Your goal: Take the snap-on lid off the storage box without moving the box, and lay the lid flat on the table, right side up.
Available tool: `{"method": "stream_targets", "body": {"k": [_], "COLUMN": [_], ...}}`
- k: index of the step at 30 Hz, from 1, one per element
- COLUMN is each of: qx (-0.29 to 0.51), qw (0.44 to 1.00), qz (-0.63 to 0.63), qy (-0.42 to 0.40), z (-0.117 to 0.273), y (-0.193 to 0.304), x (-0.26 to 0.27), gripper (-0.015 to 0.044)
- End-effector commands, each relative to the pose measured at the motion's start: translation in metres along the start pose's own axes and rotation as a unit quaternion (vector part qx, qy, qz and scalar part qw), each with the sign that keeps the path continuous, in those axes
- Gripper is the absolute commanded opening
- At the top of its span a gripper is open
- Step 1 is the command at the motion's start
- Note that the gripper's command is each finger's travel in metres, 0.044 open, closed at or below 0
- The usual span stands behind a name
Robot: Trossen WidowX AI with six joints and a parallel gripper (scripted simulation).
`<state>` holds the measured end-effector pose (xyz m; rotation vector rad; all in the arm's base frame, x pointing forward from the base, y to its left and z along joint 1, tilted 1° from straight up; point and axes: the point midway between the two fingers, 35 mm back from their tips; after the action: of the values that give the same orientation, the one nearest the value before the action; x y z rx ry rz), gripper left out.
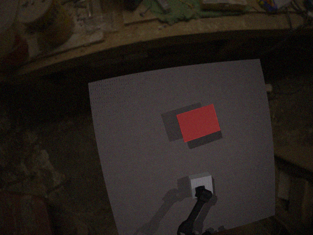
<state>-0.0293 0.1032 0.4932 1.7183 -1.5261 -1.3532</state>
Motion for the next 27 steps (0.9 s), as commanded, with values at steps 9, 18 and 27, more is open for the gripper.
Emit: {"method": "stream_targets", "body": {"k": [9, 18, 27], "qx": [-0.079, -0.099, -0.062], "qw": [0.919, 0.693, 0.415], "qz": [-0.380, -0.690, -0.859], "qy": [-0.069, -0.184, -0.292], "z": [-0.103, -0.181, -0.223], "y": [-0.024, -0.086, -0.163], "x": [0.065, 0.133, 0.187], "gripper": [0.0235, 0.0235, 0.0235]}}
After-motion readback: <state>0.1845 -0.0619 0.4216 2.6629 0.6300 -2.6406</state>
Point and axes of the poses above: the point midway between the two fingers, 35 mm back from their tips, its own z axis back along the fingers, its own x axis across the jaws, y = z × x, and after that the axes turned 10 degrees about z, right-handed
